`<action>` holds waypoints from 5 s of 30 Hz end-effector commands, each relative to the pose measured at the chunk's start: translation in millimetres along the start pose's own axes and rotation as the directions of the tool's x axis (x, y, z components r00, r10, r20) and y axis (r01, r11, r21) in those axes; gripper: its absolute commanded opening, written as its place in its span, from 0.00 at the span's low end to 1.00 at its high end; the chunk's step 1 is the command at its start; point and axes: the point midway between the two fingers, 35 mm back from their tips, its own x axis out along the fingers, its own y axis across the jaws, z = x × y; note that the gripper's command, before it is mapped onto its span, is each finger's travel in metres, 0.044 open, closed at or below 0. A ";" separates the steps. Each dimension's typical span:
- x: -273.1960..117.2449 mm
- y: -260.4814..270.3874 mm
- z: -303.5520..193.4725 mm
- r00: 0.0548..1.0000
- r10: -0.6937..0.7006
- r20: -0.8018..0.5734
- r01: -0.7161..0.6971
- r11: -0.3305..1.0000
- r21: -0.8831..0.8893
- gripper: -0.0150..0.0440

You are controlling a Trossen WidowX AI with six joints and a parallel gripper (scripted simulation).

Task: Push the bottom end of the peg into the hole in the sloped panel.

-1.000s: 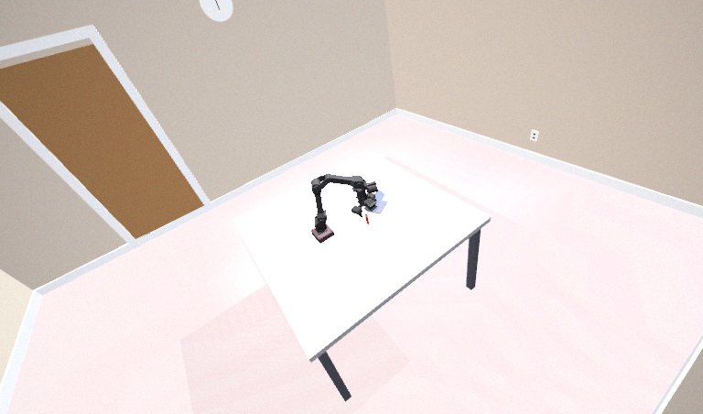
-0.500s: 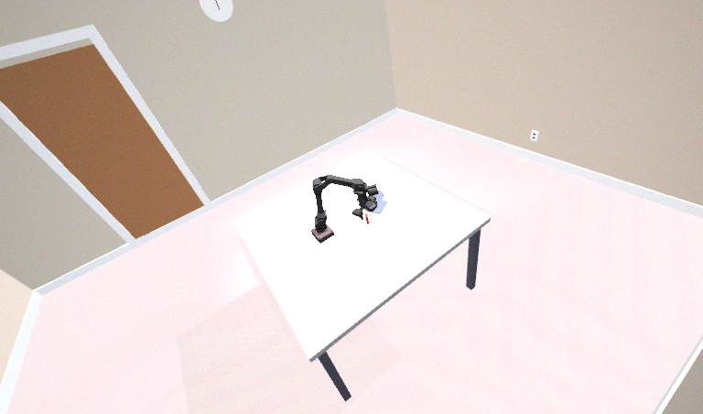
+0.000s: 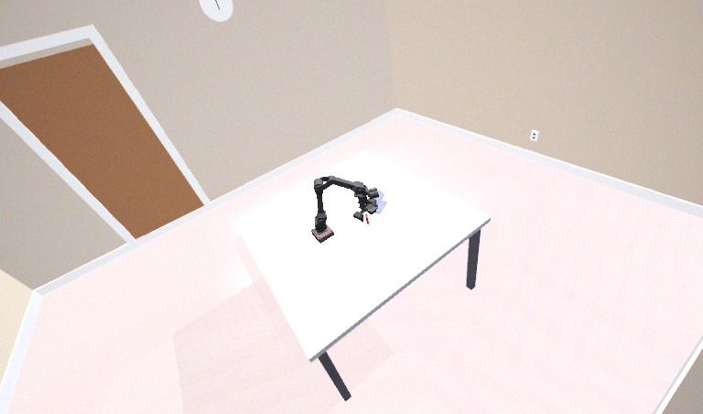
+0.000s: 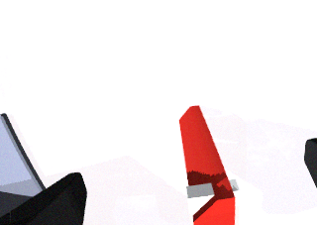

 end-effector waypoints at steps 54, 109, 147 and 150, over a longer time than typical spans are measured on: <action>-47.1 1.4 0.3 1.000 -0.006 -0.001 0.006 1.000 -0.003 0.25; -62.2 32.1 -27.9 0.986 -0.117 0.117 0.165 0.777 -0.607 0.25; -60.9 58.1 -54.3 0.954 -0.162 0.252 0.291 0.306 -0.906 0.25; -61.0 60.1 -56.5 0.951 -0.163 0.264 0.299 0.262 -0.918 0.25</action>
